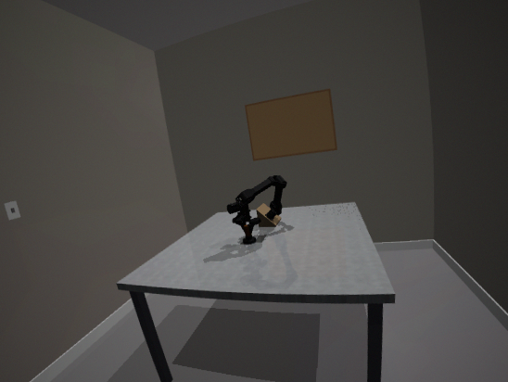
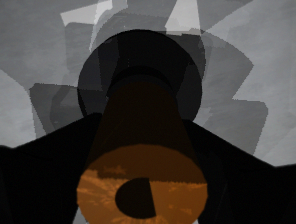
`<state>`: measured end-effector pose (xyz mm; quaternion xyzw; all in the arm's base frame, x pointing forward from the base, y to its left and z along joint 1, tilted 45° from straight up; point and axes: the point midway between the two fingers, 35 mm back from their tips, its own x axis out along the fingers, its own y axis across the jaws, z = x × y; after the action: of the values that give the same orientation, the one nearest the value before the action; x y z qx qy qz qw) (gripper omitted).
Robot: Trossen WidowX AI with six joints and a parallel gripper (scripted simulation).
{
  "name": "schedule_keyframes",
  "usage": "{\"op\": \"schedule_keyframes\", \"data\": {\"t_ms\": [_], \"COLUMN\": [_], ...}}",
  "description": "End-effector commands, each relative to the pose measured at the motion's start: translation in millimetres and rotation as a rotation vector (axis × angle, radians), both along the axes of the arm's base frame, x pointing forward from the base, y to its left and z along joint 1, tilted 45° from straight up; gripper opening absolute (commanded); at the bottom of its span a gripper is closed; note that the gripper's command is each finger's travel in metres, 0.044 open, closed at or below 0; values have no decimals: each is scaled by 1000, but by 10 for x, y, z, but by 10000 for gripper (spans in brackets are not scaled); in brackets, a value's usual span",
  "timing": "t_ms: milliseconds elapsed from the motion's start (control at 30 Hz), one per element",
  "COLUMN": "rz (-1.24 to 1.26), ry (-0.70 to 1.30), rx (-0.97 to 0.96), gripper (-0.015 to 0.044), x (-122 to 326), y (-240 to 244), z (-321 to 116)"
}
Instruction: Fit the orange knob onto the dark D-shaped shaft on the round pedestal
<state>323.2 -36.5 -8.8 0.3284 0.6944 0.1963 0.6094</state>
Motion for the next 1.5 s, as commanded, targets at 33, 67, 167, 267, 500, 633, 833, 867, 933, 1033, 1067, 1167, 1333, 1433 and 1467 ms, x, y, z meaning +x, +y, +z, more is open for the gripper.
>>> {"op": "schedule_keyframes", "data": {"t_ms": [33,67,167,267,500,633,833,867,933,1033,1067,1167,1333,1433,1467], "rz": [-8,-8,-1,-1,-1,-1,-1,-1,-1,-1,-1,-2,-1,-1,-1], "ry": [0,0,-1,-1,-1,-1,-1,-1,-1,-1,-1,-2,1,1,1], "rx": [3,3,0,0,0,0,0,0,0,0,0,-4,-4,-4,-4], "gripper": [0,0,0,0,131,236,394,420,440,440,440,440,440,440,440], "x": [-10,-10,-4,-4,-4,-4,-4,-4,-4,-4,-4,30,39,46,56], "y": [37,44,32,32,32,32,32,32,32,32,32,-115,-581,-639,-639], "z": [-29,-36,-32,-32,-32,-32,-32,-32,-32,-32,-32,99,581,648,648]}}
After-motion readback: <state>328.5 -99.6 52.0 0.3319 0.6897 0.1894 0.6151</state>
